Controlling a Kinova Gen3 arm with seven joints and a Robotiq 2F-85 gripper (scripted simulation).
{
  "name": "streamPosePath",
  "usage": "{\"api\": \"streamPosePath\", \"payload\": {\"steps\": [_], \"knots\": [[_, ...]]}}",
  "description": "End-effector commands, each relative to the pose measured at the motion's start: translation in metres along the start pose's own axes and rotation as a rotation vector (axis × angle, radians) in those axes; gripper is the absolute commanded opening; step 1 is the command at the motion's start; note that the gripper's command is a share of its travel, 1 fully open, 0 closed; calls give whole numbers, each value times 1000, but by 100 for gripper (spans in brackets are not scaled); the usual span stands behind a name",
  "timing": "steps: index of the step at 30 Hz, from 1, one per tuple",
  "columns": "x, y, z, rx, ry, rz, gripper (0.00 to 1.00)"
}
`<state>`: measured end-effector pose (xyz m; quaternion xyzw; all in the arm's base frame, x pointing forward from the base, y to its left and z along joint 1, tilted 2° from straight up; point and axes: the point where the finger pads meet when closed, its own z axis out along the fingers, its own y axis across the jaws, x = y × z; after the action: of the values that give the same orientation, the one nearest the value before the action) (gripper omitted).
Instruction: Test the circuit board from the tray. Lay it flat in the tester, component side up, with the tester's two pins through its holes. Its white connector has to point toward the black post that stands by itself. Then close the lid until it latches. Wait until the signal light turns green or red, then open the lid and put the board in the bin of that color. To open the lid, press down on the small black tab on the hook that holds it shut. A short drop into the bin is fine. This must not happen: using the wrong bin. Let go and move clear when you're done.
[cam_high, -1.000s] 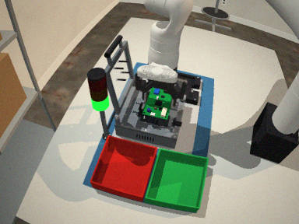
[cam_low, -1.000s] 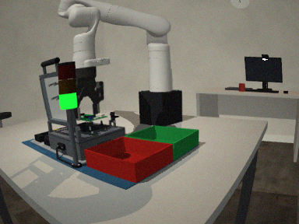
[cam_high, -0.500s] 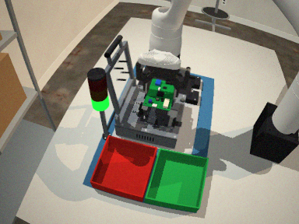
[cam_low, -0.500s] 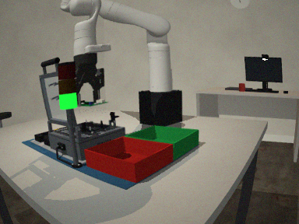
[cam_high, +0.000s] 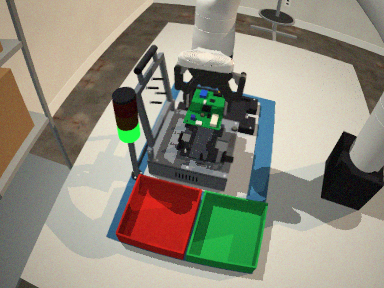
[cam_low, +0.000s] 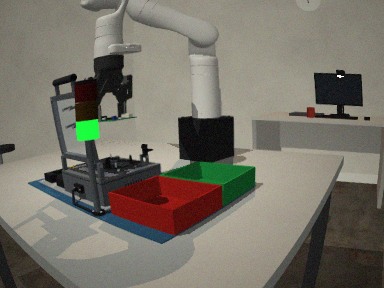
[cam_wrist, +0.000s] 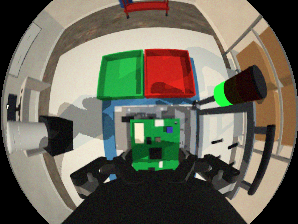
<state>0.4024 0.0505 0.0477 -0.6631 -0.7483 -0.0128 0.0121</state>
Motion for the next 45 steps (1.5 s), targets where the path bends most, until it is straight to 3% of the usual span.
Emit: {"api": "streamPosePath", "payload": {"steps": [1, 31, 45], "knots": [[-3, 2, -4, -3, -4, 1, 77], [1, -3, -2, 2, -5, -4, 77], [29, -18, 7, 2, -6, -4, 77]]}}
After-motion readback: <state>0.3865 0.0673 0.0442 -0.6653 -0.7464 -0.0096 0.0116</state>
